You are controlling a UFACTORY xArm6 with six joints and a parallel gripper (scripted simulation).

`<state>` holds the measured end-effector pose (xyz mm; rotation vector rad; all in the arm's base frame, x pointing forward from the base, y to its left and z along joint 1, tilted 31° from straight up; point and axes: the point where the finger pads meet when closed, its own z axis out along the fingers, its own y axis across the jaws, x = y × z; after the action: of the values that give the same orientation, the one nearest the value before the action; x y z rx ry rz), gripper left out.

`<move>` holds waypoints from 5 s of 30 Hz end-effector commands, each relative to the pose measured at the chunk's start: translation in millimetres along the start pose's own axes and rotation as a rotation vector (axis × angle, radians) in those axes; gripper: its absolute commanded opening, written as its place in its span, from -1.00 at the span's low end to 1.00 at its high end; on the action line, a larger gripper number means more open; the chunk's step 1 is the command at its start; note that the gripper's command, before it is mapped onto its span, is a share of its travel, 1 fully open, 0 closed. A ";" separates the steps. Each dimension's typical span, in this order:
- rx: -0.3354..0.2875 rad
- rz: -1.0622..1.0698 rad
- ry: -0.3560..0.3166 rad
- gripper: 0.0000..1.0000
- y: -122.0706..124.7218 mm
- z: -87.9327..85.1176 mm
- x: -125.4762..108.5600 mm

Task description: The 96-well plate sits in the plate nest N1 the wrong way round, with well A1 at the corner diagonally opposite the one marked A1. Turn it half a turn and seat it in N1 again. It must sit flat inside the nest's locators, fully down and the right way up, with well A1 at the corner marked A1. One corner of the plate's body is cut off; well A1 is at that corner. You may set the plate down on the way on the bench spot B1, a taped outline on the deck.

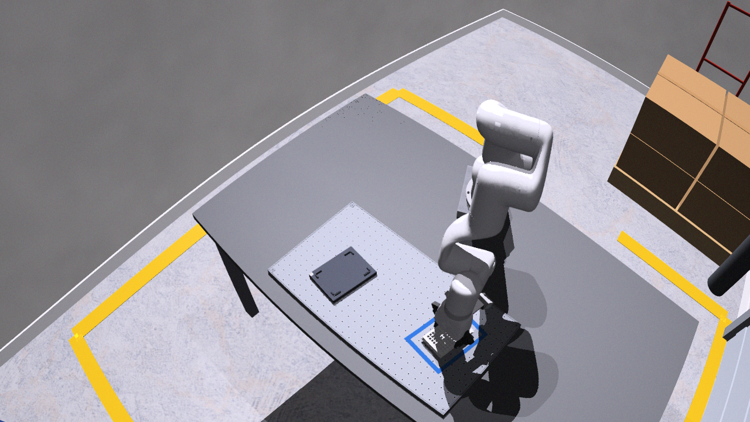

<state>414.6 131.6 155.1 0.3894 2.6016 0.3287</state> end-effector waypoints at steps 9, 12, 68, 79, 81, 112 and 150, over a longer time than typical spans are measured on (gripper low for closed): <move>-0.002 0.000 -0.002 -1.00 0.7 1.2 -1.0; -0.002 0.000 -0.002 -1.00 0.7 1.7 -1.0; -0.002 0.000 -0.002 1.00 0.7 8.4 -1.0; -0.002 0.000 -0.002 1.00 0.7 8.4 -1.0; -0.002 0.000 -0.002 1.00 0.7 8.4 -1.0; -0.002 0.000 -0.003 1.00 0.8 -47.6 -1.1; -0.002 -0.067 -0.003 1.00 0.8 -81.5 -1.1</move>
<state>374.6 118.7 223.8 0.3856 2.6020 0.3275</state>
